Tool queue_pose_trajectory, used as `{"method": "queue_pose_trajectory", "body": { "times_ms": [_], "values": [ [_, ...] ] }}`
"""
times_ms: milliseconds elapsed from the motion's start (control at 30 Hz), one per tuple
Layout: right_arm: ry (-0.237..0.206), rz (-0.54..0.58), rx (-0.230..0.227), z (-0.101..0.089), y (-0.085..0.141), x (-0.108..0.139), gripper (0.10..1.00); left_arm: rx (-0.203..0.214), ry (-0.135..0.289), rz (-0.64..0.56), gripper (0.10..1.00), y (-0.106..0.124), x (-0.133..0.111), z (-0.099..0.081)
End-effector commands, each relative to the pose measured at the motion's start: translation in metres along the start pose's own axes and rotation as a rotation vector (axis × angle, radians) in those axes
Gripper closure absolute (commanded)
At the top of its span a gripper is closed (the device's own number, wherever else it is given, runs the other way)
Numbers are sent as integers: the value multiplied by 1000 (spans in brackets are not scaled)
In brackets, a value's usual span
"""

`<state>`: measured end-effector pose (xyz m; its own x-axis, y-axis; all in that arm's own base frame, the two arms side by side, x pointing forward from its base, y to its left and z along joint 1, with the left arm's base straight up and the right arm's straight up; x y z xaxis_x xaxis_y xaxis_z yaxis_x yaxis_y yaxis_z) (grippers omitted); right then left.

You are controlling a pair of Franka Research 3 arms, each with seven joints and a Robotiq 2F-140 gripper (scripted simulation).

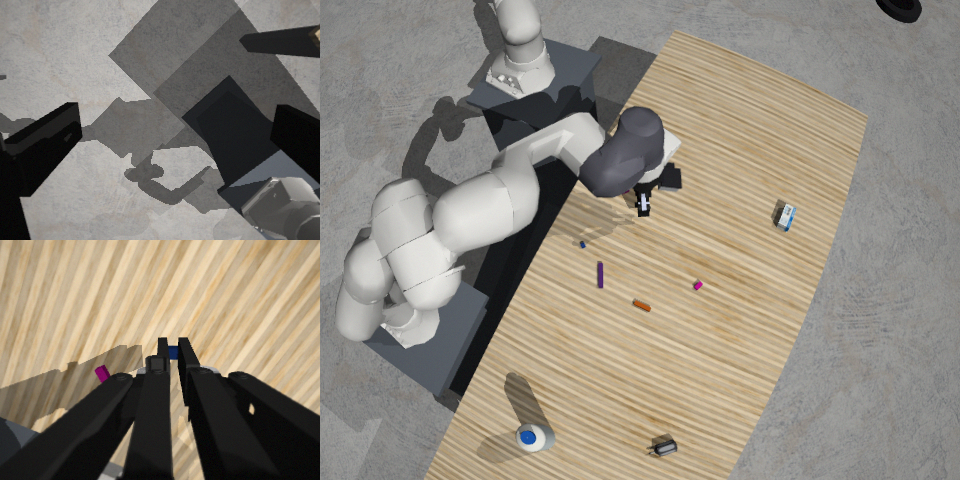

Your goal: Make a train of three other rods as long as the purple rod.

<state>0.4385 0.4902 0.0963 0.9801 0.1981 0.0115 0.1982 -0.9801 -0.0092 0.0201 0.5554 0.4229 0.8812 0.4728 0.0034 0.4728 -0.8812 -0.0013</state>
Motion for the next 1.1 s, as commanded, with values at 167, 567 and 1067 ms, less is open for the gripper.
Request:
{"method": "queue_pose_trajectory", "body": {
  "times_ms": [167,567,1067],
  "values": [
    [-12,-11,-9,-47,3,-2,974,-1,-3,4,98,1,-1,0],
    [-12,-12,-9,-49,3,-2,974,-1,-3,4,98,1,-1,0],
    [-13,-292,-7,-51,6,-51,974,-1,-3,4,98,1,-1,0]
  ]
}}
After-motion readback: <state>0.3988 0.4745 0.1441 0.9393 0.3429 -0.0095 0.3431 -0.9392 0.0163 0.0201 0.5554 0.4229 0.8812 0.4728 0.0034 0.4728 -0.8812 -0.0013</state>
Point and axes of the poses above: on each arm, the point where the finger pads meet when closed, its own z axis out along the fingers, its own y axis across the jaws, x = y × z, the point moved 1 cm from there along -z, back along the fingers, and after that the axes turned 15 degrees about z, right-handed, at the moved point
